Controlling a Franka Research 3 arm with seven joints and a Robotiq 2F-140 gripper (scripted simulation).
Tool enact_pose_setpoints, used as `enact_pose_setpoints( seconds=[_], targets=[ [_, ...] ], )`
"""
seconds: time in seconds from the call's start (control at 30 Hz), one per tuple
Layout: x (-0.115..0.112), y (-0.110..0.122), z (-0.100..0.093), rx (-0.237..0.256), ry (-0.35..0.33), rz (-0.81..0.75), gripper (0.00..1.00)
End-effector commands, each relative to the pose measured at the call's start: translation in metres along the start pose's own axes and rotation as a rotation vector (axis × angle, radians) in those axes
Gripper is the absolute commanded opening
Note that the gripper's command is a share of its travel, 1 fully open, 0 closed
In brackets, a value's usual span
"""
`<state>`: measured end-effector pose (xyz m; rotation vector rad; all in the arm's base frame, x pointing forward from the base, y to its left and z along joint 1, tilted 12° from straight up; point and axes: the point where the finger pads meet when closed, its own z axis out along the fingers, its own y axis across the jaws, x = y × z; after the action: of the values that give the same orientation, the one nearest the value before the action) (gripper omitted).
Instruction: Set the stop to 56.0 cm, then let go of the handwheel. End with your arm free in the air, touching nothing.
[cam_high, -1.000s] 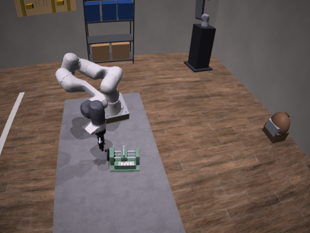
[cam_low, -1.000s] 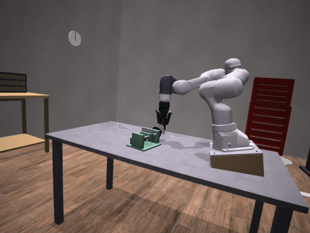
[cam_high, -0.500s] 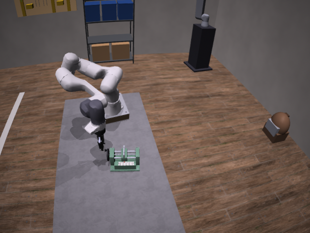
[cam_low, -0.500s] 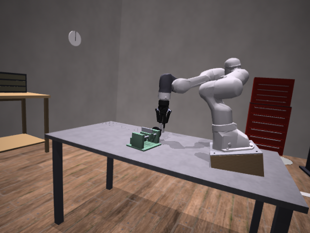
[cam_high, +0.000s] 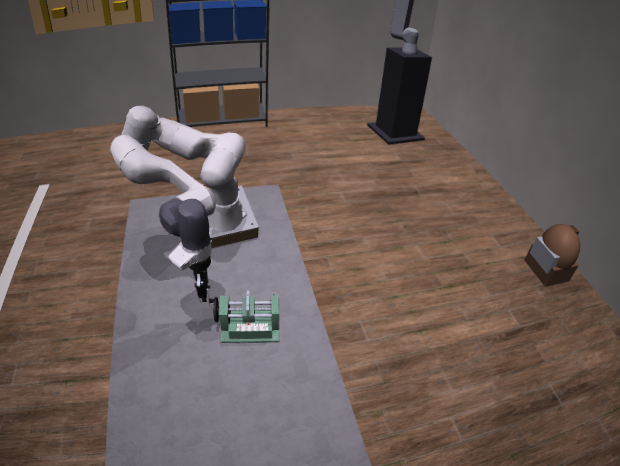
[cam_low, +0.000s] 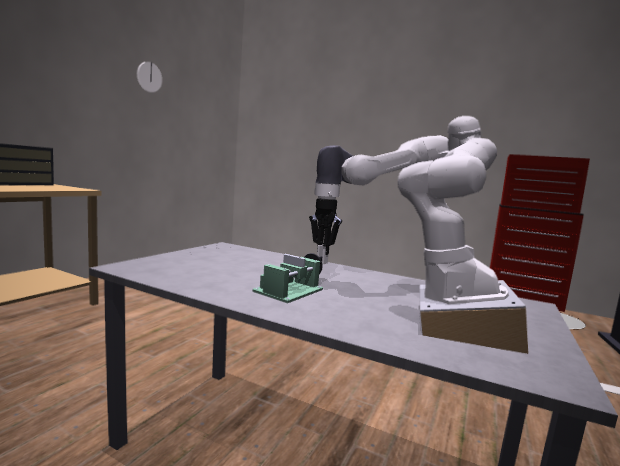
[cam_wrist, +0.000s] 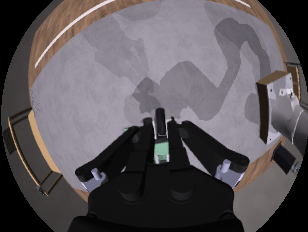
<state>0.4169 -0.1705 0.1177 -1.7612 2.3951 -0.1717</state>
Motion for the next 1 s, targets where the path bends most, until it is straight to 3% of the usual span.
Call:
enact_pose_setpoints(
  seconds=[0.0,0.97],
  targets=[
    [-0.0006,-0.0063,-0.0037,0.012,-0.004,-0.001,0.04],
    [-0.0006,-0.0107,-0.0054,0.012,-0.004,-0.001,0.04]
  ],
)
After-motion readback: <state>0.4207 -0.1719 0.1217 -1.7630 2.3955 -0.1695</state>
